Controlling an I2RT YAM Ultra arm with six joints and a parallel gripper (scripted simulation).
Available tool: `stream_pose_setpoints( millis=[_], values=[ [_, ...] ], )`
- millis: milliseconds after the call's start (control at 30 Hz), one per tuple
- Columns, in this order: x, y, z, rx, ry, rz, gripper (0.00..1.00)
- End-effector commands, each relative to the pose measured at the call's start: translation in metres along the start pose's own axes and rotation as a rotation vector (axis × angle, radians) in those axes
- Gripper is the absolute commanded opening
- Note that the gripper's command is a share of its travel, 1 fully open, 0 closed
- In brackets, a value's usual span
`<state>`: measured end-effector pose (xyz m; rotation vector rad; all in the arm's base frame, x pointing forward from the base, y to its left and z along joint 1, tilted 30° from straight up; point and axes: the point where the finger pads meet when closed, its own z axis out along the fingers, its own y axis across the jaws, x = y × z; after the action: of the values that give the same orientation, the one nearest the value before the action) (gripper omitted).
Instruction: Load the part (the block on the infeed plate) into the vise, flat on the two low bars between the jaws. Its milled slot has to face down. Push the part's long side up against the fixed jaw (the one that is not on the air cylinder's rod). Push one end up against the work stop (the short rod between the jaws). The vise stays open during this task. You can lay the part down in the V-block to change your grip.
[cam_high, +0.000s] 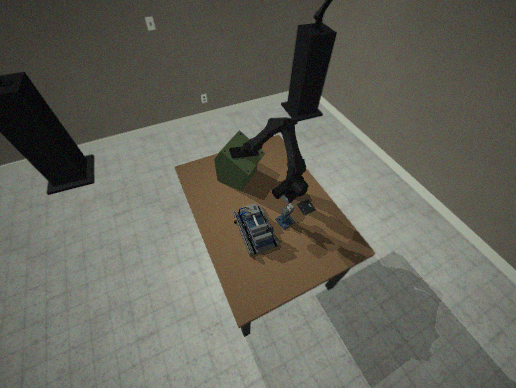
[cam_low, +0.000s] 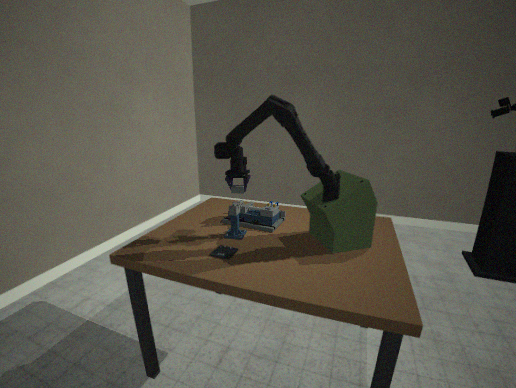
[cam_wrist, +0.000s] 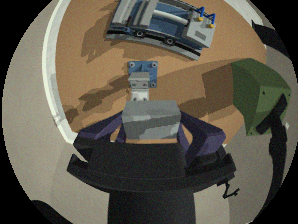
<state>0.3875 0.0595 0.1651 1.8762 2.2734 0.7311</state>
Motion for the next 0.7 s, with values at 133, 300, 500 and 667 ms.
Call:
stream_pose_setpoints(
  millis=[133, 300, 500, 667],
  values=[
    [-0.011, 0.015, -0.016, -0.036, -0.014, -0.053, 0.0],
    [-0.018, 0.016, -0.012, -0.026, -0.011, -0.097, 0.0],
    [-0.023, 0.02, -0.016, -0.036, -0.014, -0.144, 0.0],
    [-0.034, 0.022, -0.012, -0.022, -0.013, -0.203, 0.0]
  ],
)
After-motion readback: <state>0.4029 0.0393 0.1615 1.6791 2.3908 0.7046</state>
